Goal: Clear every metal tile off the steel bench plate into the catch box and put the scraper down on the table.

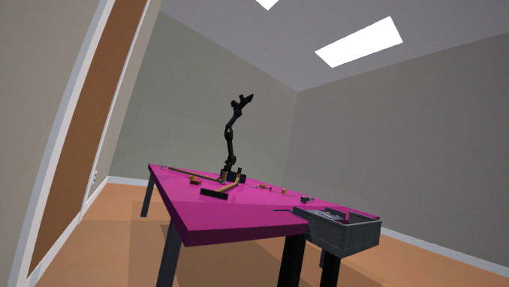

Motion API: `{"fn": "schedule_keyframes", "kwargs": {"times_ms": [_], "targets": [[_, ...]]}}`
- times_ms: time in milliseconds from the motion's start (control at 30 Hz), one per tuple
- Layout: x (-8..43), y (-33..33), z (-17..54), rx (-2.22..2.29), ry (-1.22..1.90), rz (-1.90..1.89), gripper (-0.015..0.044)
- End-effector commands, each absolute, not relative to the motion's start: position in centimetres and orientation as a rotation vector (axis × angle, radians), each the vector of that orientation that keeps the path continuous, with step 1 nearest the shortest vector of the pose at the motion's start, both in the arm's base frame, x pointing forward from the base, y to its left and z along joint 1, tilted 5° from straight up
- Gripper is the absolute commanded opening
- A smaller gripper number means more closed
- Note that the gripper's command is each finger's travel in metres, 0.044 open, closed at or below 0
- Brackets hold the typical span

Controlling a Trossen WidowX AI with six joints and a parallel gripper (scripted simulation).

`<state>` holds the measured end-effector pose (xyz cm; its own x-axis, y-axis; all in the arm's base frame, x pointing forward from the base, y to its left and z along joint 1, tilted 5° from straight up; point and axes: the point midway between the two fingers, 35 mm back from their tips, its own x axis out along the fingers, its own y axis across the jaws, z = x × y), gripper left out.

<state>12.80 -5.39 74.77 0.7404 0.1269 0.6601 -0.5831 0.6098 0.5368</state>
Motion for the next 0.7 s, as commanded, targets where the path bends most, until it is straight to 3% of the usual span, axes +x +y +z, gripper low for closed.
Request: {"fn": "schedule_keyframes", "kwargs": {"times_ms": [0, 667], "targets": [[12.1, -5.1, 74.9, 0.784, -0.655, 0.427, 0.0440], [9.7, -3.2, 74.8, 0.582, -0.782, 0.338, 0.0440]]}}
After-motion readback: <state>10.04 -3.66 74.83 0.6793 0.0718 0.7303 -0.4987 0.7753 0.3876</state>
